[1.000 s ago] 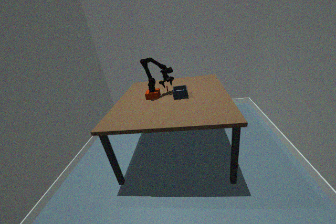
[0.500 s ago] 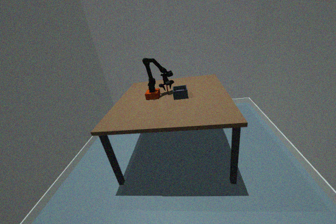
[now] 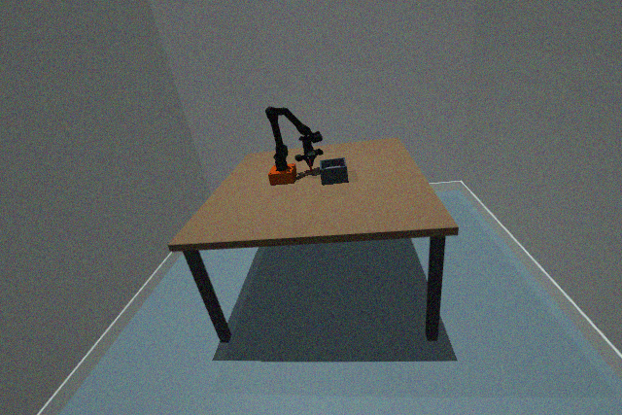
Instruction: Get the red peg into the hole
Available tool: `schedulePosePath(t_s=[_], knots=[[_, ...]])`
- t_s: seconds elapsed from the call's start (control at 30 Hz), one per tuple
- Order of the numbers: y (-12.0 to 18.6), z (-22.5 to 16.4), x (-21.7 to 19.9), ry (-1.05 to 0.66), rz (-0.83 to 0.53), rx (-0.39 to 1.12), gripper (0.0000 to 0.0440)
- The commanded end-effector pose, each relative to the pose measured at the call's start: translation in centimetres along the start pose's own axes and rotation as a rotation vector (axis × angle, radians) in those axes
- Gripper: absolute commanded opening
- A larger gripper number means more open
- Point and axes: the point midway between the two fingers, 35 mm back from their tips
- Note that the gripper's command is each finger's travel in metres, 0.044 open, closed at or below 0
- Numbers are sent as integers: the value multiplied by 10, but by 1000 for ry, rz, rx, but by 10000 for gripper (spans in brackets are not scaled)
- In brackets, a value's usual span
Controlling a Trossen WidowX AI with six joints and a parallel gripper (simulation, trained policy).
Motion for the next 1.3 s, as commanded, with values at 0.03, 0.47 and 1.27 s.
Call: schedulePosePath(t_s=[0.03,0.47,1.27], knots=[[12,5,10,34,37,-33,0],[57,25,33,129,112,-135,9],[129,108,77,65,184,-276,0]])
Point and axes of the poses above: the point midway between the two fingers, 35 mm back from their tips, its own y axis back along the fingers, its own x axis across the jaws, z = x × y, and after that the axes turned 6 degrees about -y, right-handed
